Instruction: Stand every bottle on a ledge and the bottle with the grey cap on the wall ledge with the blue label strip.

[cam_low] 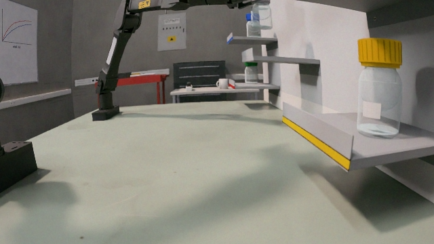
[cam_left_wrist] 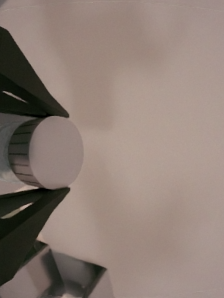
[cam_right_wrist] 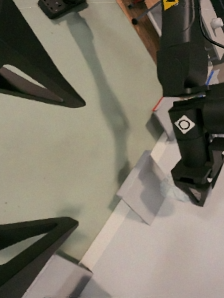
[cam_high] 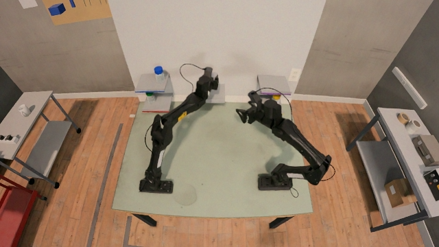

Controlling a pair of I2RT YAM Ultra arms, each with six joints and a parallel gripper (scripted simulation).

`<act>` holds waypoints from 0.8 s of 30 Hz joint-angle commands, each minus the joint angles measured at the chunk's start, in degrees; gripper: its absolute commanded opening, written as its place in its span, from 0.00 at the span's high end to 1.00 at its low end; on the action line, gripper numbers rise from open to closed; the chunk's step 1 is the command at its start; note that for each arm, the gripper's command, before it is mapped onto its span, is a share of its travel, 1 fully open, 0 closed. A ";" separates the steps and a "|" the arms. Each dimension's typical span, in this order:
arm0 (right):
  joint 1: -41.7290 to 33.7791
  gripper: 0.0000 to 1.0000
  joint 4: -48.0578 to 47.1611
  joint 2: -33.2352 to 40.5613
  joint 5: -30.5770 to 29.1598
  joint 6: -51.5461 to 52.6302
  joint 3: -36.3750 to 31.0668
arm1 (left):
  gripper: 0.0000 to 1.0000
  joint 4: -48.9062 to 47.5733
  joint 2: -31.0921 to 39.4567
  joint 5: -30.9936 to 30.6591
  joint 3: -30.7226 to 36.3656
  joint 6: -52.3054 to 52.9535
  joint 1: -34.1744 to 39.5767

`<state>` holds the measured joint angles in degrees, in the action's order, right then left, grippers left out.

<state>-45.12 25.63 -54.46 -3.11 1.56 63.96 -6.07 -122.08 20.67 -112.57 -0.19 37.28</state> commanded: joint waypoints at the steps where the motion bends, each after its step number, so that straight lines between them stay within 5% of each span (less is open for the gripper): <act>1: -0.24 0.11 -0.37 0.83 -0.19 0.17 1.54 | 0.51 5.30 1.14 -0.09 -4.53 0.75 -0.08; 7: -0.24 0.11 -0.37 0.83 -0.19 0.17 1.54 | 0.51 6.78 1.93 -1.90 -9.21 0.49 -0.65; 24: -0.24 0.11 -0.37 0.83 -0.19 0.17 1.54 | 0.51 1.65 26.52 -27.91 20.64 1.07 -22.55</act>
<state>-45.12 25.63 -54.46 -3.11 1.56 63.96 -0.54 -100.90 1.23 -95.04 0.30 17.50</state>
